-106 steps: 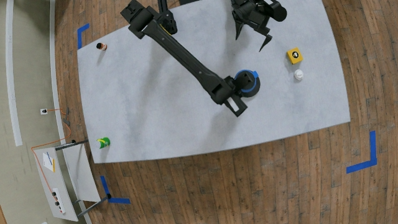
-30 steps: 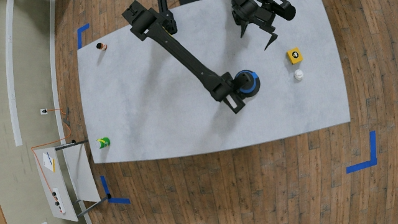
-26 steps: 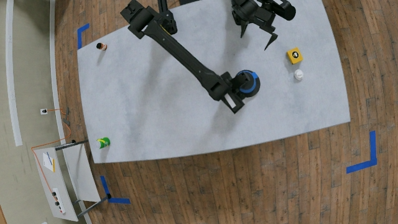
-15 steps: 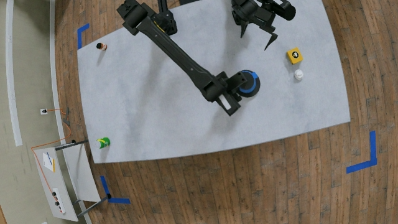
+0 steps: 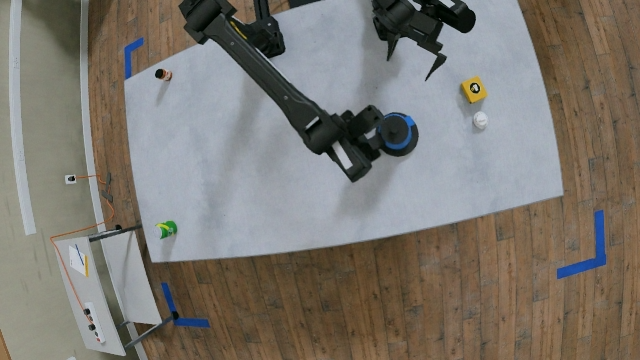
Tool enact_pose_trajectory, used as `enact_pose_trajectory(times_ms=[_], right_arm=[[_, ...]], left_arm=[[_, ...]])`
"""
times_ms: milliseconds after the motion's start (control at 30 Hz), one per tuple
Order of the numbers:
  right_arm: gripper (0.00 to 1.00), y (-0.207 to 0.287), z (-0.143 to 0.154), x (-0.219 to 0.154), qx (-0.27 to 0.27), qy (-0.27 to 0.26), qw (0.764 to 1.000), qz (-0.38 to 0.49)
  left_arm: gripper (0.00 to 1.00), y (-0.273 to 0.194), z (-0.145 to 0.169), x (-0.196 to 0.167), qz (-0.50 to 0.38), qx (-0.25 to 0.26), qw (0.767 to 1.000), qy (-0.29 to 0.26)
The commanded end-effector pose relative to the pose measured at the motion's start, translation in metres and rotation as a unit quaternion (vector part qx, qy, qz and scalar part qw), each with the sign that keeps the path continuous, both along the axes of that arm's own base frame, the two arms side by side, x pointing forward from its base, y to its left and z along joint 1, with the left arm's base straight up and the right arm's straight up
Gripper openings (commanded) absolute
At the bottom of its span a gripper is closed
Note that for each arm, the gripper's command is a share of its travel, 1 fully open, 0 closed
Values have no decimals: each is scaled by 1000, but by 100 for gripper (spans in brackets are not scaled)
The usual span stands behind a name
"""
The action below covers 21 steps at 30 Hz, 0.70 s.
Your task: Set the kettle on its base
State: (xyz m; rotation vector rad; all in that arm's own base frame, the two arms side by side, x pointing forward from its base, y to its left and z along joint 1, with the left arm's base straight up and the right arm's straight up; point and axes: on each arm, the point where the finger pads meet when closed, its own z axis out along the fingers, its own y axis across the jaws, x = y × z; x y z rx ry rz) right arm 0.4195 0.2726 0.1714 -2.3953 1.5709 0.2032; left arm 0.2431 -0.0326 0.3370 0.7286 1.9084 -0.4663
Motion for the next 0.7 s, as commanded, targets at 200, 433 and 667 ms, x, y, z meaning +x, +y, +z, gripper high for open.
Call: enact_pose_trajectory(times_ms=[200,433,667], right_arm=[[100,0,-21,-28,78,-92,991,55],[100,-6,-44,-51,130,-146,978,79],[100,-9,-60,-69,167,-183,964,98]], left_arm=[[100,3,27,5,0,11,1000,-21],[100,3,27,5,0,11,1000,-21],[100,3,27,5,0,11,1000,-21]])
